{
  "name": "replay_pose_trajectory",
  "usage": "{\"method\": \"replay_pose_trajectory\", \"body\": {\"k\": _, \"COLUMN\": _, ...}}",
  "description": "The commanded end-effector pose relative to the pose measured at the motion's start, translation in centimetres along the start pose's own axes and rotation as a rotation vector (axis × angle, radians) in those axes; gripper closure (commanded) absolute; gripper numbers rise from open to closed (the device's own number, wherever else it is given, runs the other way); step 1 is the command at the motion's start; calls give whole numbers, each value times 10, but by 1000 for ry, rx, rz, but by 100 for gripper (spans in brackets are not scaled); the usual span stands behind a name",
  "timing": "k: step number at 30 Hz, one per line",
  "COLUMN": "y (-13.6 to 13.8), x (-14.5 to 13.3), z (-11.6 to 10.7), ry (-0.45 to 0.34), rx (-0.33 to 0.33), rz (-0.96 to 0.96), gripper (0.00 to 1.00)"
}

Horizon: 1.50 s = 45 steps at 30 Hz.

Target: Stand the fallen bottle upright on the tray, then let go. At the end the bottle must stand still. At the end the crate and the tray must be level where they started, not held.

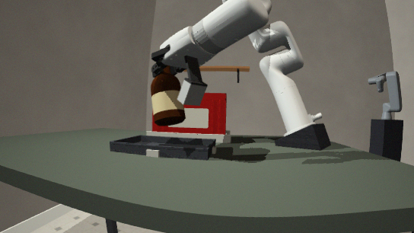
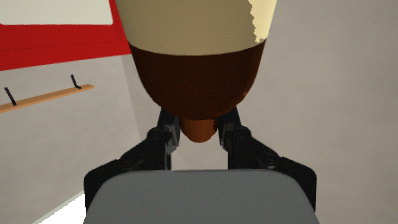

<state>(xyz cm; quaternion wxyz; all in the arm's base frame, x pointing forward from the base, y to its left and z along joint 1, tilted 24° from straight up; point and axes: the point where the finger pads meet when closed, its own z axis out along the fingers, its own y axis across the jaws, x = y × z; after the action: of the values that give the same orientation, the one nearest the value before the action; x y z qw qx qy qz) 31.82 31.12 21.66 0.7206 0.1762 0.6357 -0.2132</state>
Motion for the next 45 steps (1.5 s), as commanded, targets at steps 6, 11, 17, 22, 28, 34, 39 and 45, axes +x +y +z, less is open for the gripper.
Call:
{"method": "replay_pose_trajectory", "body": {"k": 6, "y": 1, "x": -1, "z": -1, "ry": -45, "rx": 0, "rz": 4, "gripper": 100}}
{"method": "replay_pose_trajectory", "body": {"k": 11, "y": 1, "x": -1, "z": -1, "ry": -79, "rx": 0, "rz": 4, "gripper": 100}}
{"method": "replay_pose_trajectory", "body": {"k": 17, "y": 1, "x": -1, "z": -1, "ry": -108, "rx": -1, "rz": 5, "gripper": 100}}
{"method": "replay_pose_trajectory", "body": {"k": 22, "y": 1, "x": -1, "z": -2, "ry": -116, "rx": -2, "rz": 5, "gripper": 100}}
{"method": "replay_pose_trajectory", "body": {"k": 28, "y": 1, "x": -1, "z": -2, "ry": -121, "rx": -2, "rz": 5, "gripper": 100}}
{"method": "replay_pose_trajectory", "body": {"k": 34, "y": 1, "x": -1, "z": -2, "ry": -121, "rx": -2, "rz": 5, "gripper": 100}}
{"method": "replay_pose_trajectory", "body": {"k": 39, "y": 1, "x": -1, "z": -2, "ry": -121, "rx": -2, "rz": 5, "gripper": 100}}
{"method": "replay_pose_trajectory", "body": {"k": 45, "y": 1, "x": -1, "z": -2, "ry": -123, "rx": -2, "rz": 5, "gripper": 100}}
